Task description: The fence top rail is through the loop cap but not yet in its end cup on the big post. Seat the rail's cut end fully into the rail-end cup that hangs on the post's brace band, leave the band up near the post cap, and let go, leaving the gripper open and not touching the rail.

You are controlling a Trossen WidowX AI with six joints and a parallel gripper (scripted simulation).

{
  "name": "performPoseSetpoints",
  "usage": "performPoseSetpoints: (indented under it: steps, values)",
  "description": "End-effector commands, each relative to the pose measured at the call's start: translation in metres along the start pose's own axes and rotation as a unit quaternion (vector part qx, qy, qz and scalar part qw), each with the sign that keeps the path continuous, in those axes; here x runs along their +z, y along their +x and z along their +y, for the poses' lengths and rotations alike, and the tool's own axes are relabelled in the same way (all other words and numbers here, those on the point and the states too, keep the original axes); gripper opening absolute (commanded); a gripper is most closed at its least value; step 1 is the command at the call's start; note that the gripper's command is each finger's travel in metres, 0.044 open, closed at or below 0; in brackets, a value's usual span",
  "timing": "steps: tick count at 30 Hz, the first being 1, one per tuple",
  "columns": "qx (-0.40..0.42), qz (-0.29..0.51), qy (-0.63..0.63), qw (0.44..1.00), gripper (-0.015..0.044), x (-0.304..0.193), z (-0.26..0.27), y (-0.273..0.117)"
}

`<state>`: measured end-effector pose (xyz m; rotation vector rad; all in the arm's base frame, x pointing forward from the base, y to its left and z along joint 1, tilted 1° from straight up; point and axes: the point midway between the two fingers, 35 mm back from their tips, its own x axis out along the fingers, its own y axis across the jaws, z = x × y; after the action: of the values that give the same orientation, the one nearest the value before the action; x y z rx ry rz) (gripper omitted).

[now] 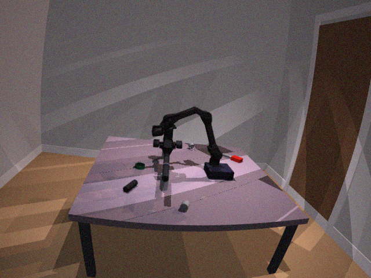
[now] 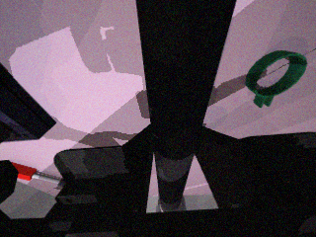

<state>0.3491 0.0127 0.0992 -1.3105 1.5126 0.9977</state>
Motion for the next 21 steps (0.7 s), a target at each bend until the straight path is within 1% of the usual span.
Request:
performPoseSetpoints:
  steps: [1,21]
  values:
    - [-0.008,-0.002,0.000,1.000,0.0000,0.0030,-0.0027,-0.0069]
    - [-0.008,-0.003,0.000,1.000,0.0000,0.0099,-0.0054,-0.0137]
